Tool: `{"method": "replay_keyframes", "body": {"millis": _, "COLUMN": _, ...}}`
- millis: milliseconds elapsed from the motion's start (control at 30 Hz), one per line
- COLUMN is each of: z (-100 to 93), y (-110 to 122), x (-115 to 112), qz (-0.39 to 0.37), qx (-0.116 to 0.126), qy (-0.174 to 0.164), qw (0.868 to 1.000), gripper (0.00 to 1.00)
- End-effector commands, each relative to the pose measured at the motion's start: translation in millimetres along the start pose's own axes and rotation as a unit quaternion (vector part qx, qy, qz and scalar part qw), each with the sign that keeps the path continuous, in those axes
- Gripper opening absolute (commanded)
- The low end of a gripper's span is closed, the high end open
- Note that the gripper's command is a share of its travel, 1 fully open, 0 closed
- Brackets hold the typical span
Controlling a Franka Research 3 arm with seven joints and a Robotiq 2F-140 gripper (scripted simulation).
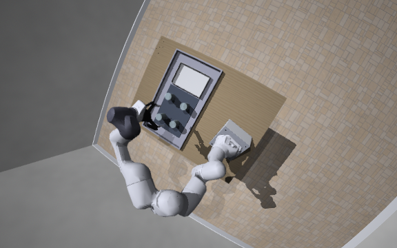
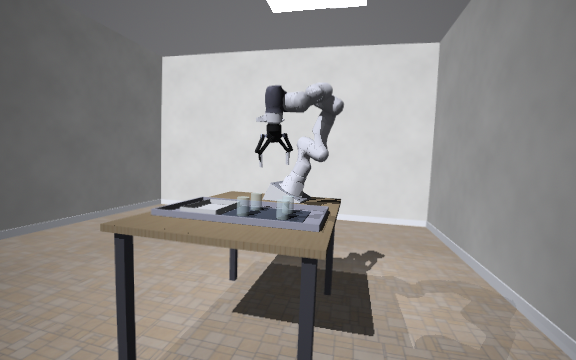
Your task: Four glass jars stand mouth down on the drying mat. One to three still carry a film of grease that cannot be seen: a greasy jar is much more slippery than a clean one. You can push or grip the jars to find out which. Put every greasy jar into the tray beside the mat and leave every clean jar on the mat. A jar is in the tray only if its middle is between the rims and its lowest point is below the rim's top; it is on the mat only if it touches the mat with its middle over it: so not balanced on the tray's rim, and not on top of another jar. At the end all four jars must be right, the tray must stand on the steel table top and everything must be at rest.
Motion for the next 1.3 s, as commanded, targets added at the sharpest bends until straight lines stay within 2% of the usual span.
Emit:
{"method": "replay_keyframes", "body": {"millis": 0, "z": 0.8, "y": -4, "x": 0, "qz": 0.051, "qx": 0.004, "qy": -0.012, "qw": 0.999, "gripper": 1.0}}
{"method": "replay_keyframes", "body": {"millis": 200, "z": 0.8, "y": -4, "x": 0, "qz": 0.051, "qx": 0.004, "qy": -0.012, "qw": 0.999, "gripper": 1.0}}
{"method": "replay_keyframes", "body": {"millis": 233, "z": 7.6, "y": -8, "x": 3, "qz": 0.1, "qx": 0.002, "qy": -0.026, "qw": 0.995, "gripper": 1.0}}
{"method": "replay_keyframes", "body": {"millis": 467, "z": 7.6, "y": -8, "x": 3, "qz": 0.1, "qx": 0.002, "qy": -0.026, "qw": 0.995, "gripper": 1.0}}
{"method": "replay_keyframes", "body": {"millis": 500, "z": 13.8, "y": -11, "x": 6, "qz": 0.143, "qx": -0.001, "qy": -0.037, "qw": 0.989, "gripper": 1.0}}
{"method": "replay_keyframes", "body": {"millis": 800, "z": 13.8, "y": -11, "x": 6, "qz": 0.143, "qx": -0.001, "qy": -0.037, "qw": 0.989, "gripper": 1.0}}
{"method": "replay_keyframes", "body": {"millis": 833, "z": 18.4, "y": -14, "x": 8, "qz": 0.191, "qx": 0.0, "qy": -0.05, "qw": 0.98, "gripper": 1.0}}
{"method": "replay_keyframes", "body": {"millis": 1067, "z": 18.4, "y": -14, "x": 8, "qz": 0.191, "qx": 0.0, "qy": -0.05, "qw": 0.98, "gripper": 1.0}}
{"method": "replay_keyframes", "body": {"millis": 1100, "z": 22.0, "y": -17, "x": 9, "qz": 0.233, "qx": 0.0, "qy": -0.062, "qw": 0.971, "gripper": 1.0}}
{"method": "replay_keyframes", "body": {"millis": 1267, "z": 22.0, "y": -17, "x": 9, "qz": 0.233, "qx": 0.0, "qy": -0.062, "qw": 0.971, "gripper": 1.0}}
Point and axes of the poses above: the point where the finger pads meet when closed, its own z axis out along the fingers, its own y axis across the jaws, x = y × z, the point moved 6 cm from there along -z, back along the fingers, and after that the axes turned 15 degrees about z, right-handed, at the moved point
